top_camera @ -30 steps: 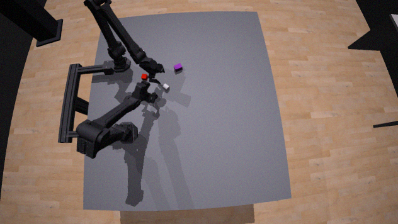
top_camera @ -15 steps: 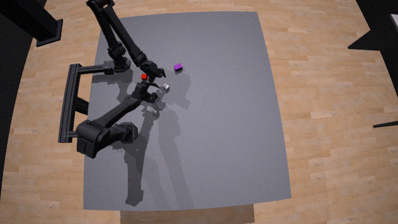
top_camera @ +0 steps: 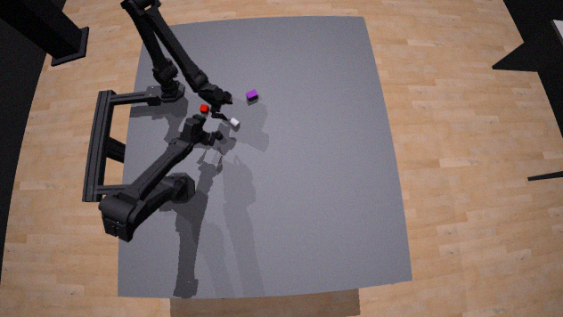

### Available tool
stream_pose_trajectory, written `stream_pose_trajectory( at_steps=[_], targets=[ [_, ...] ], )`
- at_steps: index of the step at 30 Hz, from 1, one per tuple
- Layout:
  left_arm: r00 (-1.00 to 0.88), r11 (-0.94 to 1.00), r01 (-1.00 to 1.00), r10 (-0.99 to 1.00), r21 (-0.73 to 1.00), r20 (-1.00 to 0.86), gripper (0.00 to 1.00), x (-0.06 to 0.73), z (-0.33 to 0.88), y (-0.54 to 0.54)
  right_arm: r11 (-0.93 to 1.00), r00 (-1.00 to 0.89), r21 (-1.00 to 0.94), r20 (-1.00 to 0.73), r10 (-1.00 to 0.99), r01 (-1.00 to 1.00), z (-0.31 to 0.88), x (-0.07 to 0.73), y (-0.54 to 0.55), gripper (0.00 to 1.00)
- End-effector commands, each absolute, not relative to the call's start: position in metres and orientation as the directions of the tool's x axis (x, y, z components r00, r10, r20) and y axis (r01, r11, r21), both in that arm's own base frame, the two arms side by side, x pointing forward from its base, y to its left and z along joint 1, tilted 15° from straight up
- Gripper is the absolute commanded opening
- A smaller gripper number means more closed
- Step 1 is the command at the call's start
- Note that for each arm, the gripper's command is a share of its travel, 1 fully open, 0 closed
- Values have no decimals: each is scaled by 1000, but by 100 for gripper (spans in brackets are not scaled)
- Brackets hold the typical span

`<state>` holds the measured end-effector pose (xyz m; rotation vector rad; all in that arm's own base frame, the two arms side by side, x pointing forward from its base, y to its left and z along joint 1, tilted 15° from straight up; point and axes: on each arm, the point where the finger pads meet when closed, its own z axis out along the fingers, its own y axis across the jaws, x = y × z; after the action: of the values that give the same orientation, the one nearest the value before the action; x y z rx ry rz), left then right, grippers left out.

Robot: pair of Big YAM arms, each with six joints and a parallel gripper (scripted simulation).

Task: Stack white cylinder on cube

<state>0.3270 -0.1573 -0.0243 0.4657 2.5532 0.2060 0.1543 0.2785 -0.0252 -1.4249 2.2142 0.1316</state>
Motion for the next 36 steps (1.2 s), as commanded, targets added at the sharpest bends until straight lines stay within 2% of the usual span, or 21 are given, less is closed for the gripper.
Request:
stream_pose_trajectory(
  at_steps=[1, 6, 8, 15, 23, 36],
  targets=[
    [-859, 979, 98, 173, 177, -482, 100, 315, -15, -149, 422, -293, -164, -501, -814, -892, 10, 136, 288, 100],
    [-887, 977, -82, 19, 198, -461, 100, 289, -15, -122, 385, -245, -148, -556, -794, -911, 50, 119, 299, 100],
    [-887, 977, -82, 19, 198, -461, 100, 289, -15, -122, 385, -245, -148, -556, -794, -911, 50, 119, 299, 100],
    [-849, 888, -373, -211, 268, -484, 100, 232, -13, -70, 307, -164, -127, -624, -764, -943, 111, 81, 300, 100],
    [-824, 923, -285, -99, 258, -558, 100, 185, -21, -102, 213, -76, -113, -695, -715, -970, 176, 41, 302, 100],
    [-726, 937, -285, -74, 202, -684, 100, 169, -7, -103, 160, -21, -124, -723, -691, -979, 208, 23, 307, 100]
  ],
)
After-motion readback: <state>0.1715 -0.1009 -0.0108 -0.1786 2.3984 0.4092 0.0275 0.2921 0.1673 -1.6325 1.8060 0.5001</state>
